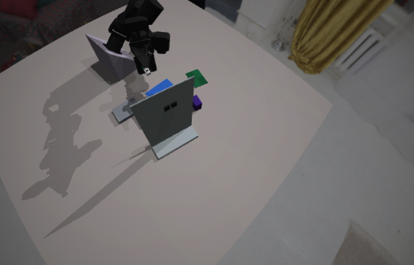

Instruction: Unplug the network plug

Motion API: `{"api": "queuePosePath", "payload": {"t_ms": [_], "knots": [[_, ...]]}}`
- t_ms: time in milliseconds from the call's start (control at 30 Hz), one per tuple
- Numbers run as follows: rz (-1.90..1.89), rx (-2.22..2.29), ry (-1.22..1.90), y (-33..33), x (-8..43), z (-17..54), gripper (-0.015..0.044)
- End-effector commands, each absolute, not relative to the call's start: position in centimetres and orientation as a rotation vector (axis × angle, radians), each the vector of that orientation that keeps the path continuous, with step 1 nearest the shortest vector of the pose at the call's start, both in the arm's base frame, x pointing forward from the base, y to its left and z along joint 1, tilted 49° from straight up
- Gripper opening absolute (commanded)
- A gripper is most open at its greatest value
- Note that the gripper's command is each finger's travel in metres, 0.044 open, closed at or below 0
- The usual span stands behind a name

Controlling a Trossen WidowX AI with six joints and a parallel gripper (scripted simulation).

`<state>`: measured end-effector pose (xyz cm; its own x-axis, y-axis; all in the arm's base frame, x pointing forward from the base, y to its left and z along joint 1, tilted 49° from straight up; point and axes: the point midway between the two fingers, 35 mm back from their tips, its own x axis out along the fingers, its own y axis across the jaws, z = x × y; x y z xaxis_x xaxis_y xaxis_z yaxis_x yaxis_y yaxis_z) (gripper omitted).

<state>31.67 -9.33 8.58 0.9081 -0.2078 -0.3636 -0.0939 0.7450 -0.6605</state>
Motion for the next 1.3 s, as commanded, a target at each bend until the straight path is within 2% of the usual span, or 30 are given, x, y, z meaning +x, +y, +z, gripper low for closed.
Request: {"api": "queuePosePath", "payload": {"t_ms": [0,600,1267], "knots": [[-0.053,-0.740,0.436,-9.4,31.6,8.8,0.0000],[0.561,-0.855,0.420,-1.4,29.7,3.7,0.0000],[1.101,-0.772,0.142,6.4,24.6,3.1,0.0000]]}}
